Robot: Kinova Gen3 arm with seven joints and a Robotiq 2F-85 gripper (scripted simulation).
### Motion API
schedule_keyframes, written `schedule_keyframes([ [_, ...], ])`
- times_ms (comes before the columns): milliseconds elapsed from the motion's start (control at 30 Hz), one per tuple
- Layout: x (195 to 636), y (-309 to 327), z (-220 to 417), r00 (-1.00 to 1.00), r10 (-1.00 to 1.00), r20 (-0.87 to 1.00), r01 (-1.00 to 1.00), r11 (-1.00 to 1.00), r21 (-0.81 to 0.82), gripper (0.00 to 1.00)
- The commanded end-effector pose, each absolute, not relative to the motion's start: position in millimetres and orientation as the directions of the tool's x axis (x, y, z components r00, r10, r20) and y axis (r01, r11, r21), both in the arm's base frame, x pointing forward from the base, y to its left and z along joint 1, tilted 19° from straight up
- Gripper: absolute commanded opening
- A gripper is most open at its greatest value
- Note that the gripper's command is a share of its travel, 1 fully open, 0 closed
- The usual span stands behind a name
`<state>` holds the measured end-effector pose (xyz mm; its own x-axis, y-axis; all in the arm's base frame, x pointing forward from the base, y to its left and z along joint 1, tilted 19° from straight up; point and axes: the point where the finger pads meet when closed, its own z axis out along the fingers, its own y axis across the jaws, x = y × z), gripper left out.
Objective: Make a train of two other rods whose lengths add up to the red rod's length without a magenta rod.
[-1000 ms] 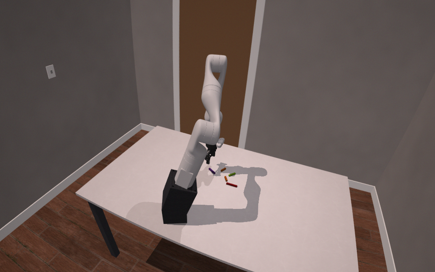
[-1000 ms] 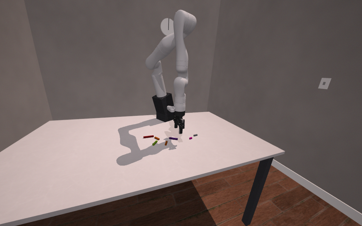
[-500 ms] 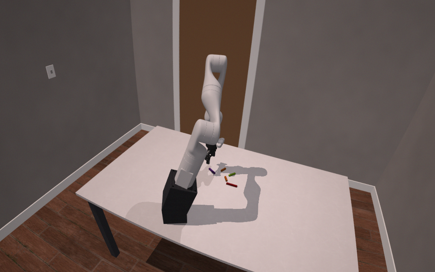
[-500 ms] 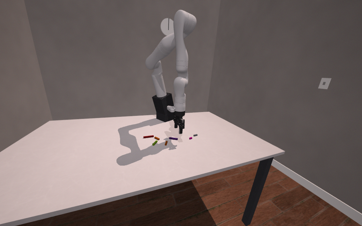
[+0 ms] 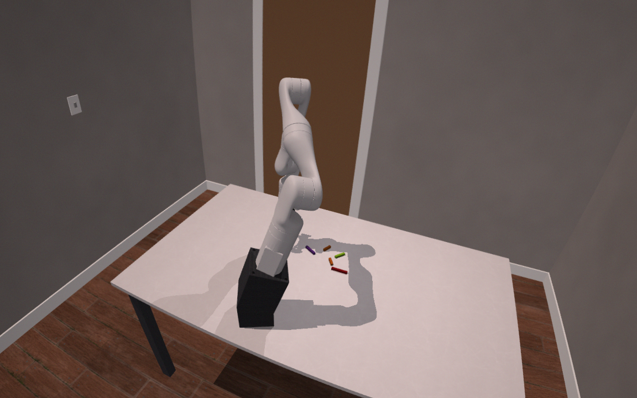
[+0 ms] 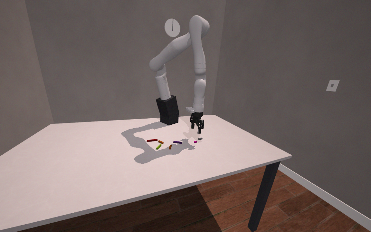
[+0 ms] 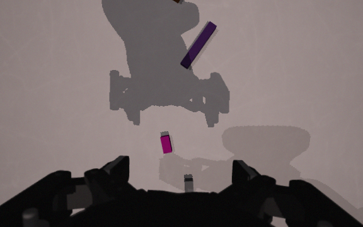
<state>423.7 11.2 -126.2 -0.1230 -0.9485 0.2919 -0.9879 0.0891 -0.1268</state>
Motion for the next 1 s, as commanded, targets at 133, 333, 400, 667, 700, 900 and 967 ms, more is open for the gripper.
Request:
schedule_keyframes([
  [133,418,64,-140,-0.045,-0.952,0.302,-0.994,0.011,-0.113,1.00],
  [333,418,64,-140,-0.045,-0.952,0.302,-0.994,0.011,-0.113,0.24],
  [400,418,64,-140,-0.045,-0.952,0.302,-0.994,0.011,-0.113,0.24],
  [667,418,64,-140,-0.045,-0.952,0.302,-0.994,0.011,-0.113,0.24],
  [700,418,64,-140,-0.045,-0.952,0.302,-0.994,0.011,-0.113,0.24],
  [900,418,64,-140,-0.045,-0.952,0.302,-0.994,0.011,-0.113,0.24],
  [967,418,64,-140,-0.045,-0.952,0.302,-0.994,0.011,-0.113,0.24],
])
